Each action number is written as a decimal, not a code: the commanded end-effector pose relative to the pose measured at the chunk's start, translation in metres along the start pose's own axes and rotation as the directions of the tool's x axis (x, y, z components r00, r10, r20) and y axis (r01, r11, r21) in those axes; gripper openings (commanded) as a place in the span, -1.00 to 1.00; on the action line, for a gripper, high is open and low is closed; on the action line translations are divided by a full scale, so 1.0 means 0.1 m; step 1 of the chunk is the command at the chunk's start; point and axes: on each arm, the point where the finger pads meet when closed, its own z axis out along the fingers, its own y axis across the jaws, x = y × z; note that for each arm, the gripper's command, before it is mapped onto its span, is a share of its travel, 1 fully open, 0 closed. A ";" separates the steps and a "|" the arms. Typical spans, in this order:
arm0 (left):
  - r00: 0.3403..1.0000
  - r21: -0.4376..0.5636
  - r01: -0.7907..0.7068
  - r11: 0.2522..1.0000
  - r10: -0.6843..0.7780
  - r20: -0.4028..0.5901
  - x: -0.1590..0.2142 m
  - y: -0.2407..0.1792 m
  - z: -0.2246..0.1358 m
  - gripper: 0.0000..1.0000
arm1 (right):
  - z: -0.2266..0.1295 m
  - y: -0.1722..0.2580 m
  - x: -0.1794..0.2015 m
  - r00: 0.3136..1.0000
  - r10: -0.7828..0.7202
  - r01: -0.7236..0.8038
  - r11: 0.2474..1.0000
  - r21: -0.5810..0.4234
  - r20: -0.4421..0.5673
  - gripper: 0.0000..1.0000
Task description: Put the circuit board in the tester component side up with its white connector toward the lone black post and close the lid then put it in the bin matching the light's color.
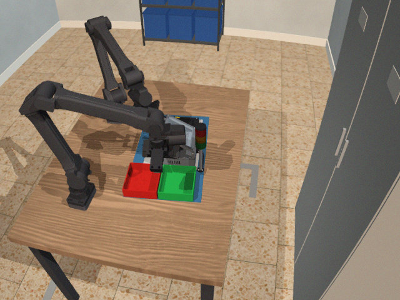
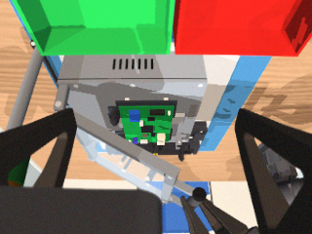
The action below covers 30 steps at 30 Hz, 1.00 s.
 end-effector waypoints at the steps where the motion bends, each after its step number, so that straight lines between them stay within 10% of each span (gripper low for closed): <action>1: 1.000 -0.057 0.015 0.998 -0.014 0.017 0.00 -0.07 -0.02 -0.81 | -0.12 0.10 0.06 1.000 0.000 0.000 0.999 -0.032 -0.005 1.00; 30: 1.000 -0.434 -0.019 0.901 0.014 -0.014 0.03 -0.63 0.58 -0.81 | -0.12 0.10 0.06 1.000 0.000 0.000 0.999 -0.032 -0.005 1.00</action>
